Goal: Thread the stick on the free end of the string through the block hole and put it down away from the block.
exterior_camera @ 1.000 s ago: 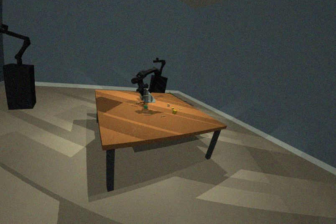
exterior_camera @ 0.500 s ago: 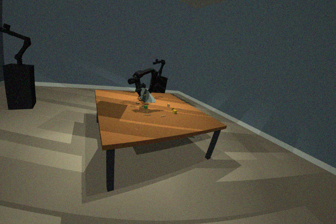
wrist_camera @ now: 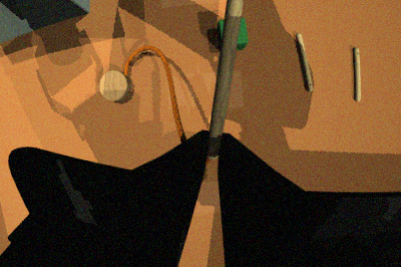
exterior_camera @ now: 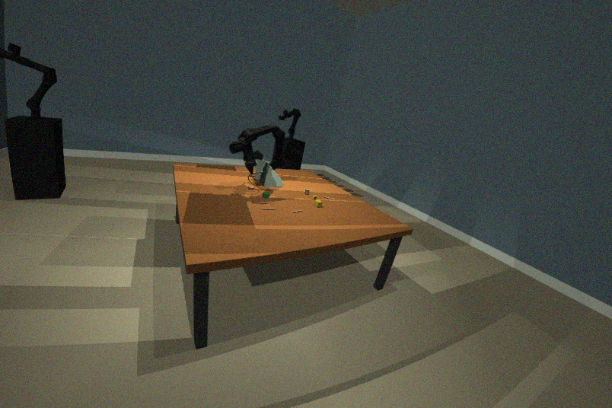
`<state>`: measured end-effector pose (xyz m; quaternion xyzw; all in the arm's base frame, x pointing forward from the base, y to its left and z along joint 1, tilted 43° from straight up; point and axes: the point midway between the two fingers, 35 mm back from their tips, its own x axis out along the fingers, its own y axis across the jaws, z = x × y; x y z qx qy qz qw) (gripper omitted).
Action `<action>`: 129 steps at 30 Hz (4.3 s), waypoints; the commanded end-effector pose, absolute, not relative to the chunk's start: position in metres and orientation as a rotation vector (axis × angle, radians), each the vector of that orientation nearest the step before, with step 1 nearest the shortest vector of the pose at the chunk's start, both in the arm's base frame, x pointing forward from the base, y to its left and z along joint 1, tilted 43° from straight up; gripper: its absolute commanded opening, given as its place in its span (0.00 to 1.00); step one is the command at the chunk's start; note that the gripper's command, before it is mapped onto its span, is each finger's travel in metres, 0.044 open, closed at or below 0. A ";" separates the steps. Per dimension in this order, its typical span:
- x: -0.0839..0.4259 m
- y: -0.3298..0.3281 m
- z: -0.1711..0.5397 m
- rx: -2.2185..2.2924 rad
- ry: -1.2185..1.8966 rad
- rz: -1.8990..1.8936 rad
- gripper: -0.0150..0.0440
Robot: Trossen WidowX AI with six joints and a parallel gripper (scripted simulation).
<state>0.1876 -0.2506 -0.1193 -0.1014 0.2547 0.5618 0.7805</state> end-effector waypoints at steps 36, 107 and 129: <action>0.174 -0.257 -0.146 -0.437 0.476 1.334 0.25; 0.193 -0.230 -0.204 -0.627 0.670 1.297 0.25; 0.191 -0.251 -0.222 -0.629 0.674 1.295 0.25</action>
